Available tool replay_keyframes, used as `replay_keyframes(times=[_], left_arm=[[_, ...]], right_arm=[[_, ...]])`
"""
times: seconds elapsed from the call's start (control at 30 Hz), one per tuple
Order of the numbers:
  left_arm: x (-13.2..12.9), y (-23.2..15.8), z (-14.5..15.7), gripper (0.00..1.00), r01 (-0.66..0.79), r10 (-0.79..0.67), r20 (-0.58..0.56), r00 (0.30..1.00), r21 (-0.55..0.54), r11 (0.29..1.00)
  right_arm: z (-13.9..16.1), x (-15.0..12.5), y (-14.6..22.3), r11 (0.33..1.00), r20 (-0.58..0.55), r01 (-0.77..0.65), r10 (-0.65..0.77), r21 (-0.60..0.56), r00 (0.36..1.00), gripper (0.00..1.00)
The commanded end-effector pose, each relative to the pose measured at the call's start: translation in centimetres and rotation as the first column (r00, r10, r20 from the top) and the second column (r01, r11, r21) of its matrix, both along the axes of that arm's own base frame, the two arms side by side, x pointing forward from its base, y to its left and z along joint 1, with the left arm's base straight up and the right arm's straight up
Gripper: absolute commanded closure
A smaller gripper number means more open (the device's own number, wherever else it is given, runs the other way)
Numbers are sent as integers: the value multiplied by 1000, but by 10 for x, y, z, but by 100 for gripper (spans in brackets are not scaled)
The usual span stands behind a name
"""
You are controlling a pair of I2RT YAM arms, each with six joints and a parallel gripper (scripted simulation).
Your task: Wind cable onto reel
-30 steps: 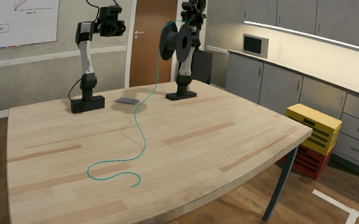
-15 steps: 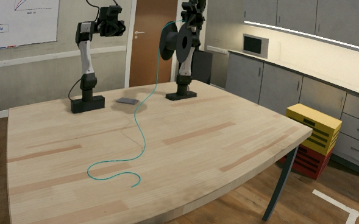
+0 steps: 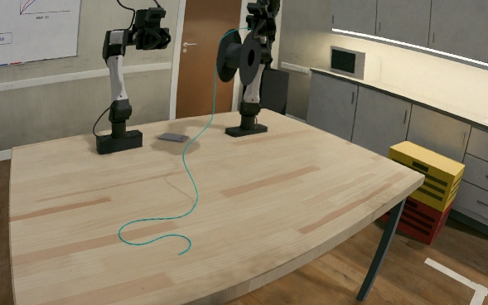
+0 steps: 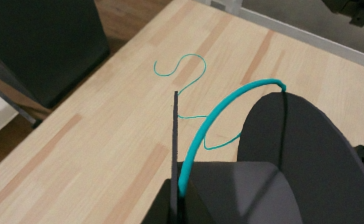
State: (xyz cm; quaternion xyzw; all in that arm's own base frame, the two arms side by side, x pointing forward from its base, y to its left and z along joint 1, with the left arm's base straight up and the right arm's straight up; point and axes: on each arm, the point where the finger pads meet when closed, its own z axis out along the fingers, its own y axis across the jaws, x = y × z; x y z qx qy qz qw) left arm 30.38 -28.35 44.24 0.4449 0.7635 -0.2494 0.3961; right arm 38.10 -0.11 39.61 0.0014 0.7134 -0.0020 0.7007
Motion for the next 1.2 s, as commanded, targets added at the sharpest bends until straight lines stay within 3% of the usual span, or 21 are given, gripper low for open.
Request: replay_keyframes(times=[0.0,0.4,0.47,0.53,0.87,1.17], left_arm=[[-1,-6,21,100,12,-9,52,999,-59,998],[-1,-6,21,100,12,-9,52,999,-59,998],[-1,-6,21,100,12,-9,52,999,-59,998],[-1,-6,21,100,12,-9,52,999,-59,998],[-1,-6,21,100,12,-9,52,999,-59,998],[-1,-6,21,100,12,-9,52,999,-59,998]], right_arm=[[2,-3,1,1000,15,-6,6,7,1000,70],[2,-3,1,1000,15,-6,6,7,1000,70],[2,-3,1,1000,15,-6,6,7,1000,62],[2,-3,1,1000,15,-6,6,7,1000,62],[2,-3,1,1000,15,-6,6,6,1000,20],[2,-4,-24,998,15,62,-62,6,998,20]])
